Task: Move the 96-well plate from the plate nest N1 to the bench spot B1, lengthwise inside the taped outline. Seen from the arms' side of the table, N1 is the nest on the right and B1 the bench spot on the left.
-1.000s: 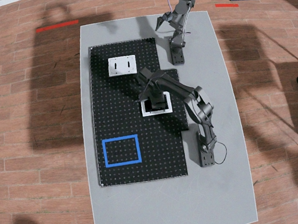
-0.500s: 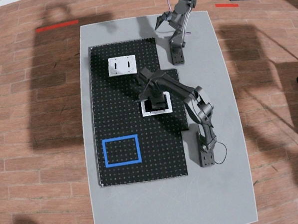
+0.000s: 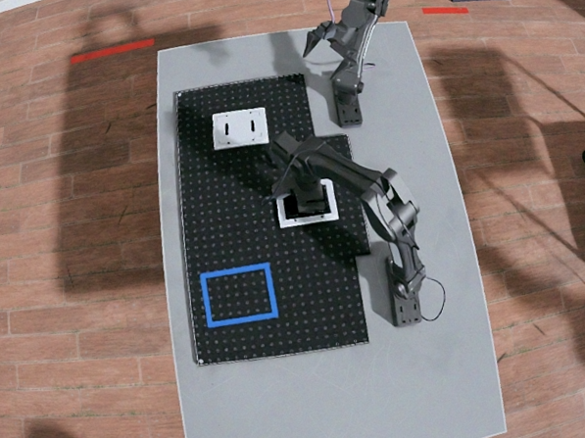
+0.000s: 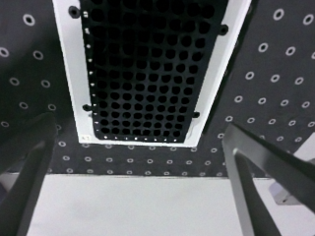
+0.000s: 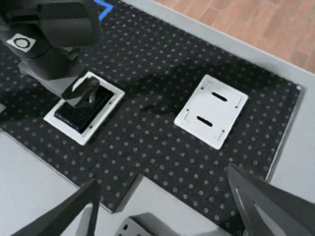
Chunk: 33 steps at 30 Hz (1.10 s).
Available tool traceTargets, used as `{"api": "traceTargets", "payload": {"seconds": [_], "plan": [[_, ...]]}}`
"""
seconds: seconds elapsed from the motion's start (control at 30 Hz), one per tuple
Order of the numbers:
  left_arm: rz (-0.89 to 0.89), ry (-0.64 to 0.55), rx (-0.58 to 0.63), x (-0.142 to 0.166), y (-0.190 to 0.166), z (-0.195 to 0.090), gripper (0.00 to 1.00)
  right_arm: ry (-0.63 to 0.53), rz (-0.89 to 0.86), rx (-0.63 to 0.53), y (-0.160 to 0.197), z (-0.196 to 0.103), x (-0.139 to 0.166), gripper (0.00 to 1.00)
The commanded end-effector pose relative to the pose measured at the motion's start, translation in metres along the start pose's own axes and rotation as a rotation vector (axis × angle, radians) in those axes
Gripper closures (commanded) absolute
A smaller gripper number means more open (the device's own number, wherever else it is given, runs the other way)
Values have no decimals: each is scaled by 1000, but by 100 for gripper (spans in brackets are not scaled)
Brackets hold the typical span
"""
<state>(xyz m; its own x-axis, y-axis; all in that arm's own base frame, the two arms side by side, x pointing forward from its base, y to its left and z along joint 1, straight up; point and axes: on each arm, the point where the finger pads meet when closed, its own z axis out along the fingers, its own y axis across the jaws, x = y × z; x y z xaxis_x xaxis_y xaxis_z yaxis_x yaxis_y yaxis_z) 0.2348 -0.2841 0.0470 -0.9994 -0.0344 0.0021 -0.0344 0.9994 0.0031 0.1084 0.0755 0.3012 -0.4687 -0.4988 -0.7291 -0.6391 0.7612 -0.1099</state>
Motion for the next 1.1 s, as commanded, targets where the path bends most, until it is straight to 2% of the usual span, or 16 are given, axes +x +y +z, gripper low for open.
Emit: {"api": "traceTargets", "payload": {"seconds": [0.0, 0.4, 1.07], "plan": [[-6, -11, 14, -4, -3, -5, 0, -32, 25, 13, -8, -10, -4, 0], [-6, -11, 14, -4, -3, -5, 0, -32, 53, 44, -14, -11, -4, 0], [-12, -6, 8, -7, -2, 17, 0, -34, 91, 87, -21, -11, -4, 0]]}}
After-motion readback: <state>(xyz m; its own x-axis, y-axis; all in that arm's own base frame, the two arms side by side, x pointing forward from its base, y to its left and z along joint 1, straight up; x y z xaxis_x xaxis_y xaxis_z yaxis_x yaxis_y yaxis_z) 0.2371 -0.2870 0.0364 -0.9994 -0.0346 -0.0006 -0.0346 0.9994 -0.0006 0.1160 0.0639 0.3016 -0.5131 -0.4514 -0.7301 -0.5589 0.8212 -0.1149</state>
